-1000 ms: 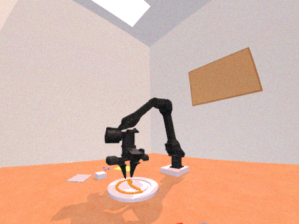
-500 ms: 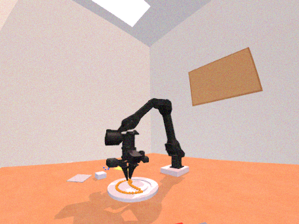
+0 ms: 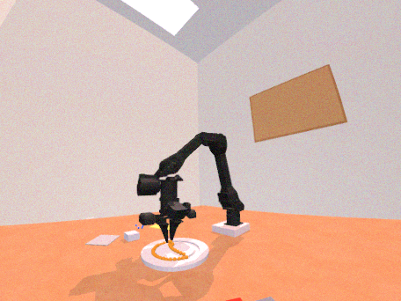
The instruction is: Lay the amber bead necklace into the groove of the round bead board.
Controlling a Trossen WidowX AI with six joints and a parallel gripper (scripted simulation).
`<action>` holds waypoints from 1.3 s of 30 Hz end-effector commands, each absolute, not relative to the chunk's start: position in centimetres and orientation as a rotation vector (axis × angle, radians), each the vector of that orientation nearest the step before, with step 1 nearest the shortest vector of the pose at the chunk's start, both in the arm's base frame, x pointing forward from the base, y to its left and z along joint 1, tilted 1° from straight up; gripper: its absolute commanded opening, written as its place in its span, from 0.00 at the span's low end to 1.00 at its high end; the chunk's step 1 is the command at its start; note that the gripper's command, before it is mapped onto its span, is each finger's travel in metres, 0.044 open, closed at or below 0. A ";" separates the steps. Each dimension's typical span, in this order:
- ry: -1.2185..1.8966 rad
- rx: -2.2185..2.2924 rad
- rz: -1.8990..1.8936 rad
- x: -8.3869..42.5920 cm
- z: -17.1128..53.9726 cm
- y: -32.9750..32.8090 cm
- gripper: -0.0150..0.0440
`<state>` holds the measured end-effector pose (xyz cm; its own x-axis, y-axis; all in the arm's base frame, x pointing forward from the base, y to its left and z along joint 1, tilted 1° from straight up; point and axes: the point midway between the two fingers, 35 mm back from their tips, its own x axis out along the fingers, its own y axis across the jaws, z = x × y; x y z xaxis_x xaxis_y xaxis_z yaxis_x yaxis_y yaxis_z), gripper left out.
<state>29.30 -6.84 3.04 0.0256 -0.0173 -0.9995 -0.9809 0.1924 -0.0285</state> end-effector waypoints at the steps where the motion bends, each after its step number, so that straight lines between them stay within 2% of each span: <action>1: 1.286 -1.088 1.039 29.3 3.1 -6.8 0.25; 39: 1.282 -1.094 1.042 28.1 2.8 -7.8 0.25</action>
